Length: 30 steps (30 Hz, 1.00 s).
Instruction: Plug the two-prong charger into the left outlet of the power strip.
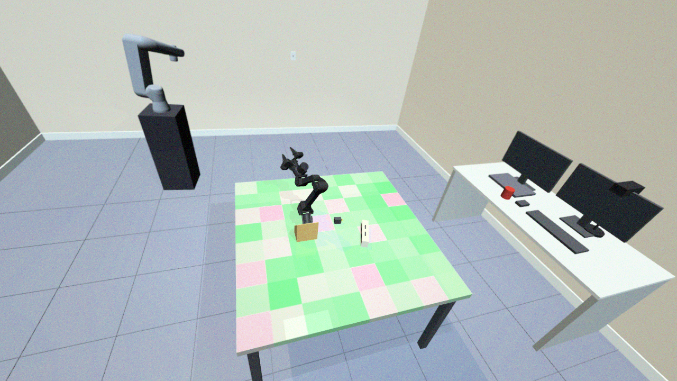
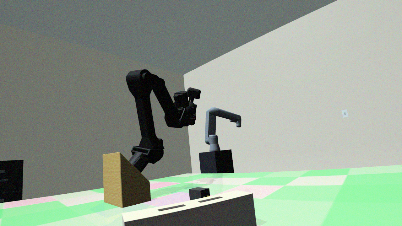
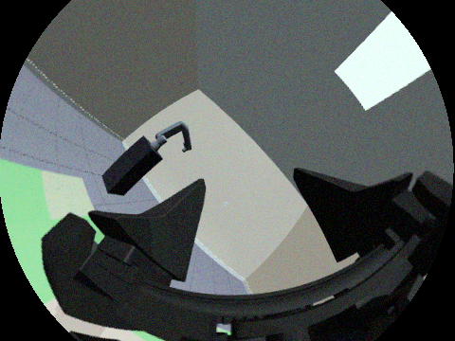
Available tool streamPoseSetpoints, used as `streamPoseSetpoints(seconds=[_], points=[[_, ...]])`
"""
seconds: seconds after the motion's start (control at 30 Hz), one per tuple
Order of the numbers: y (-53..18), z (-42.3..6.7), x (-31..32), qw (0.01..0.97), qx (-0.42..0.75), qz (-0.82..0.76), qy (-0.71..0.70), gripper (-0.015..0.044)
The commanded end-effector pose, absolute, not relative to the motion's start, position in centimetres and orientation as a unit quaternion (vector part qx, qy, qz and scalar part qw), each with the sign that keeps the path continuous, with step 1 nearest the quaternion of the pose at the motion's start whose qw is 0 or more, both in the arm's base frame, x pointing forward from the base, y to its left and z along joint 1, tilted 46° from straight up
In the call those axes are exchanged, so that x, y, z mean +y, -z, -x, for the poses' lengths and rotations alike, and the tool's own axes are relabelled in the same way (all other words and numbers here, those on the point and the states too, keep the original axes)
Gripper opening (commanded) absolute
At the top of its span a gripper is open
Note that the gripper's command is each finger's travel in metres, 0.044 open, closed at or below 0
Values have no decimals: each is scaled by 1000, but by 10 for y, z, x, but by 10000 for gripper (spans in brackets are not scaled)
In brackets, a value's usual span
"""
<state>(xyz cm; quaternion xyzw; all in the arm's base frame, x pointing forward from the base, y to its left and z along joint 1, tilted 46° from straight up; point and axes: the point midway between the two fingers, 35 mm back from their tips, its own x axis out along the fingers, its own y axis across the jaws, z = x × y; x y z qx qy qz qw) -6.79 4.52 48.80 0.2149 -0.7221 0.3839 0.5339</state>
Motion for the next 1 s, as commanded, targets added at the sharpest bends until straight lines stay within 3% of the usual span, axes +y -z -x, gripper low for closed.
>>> streamPoseSetpoints(seconds=[0.0, 0.97], points=[[-488, 68, 46, 534, -722, -214, -384, 426], [-459, 77, 174, 547, -673, 9, -498, 440]])
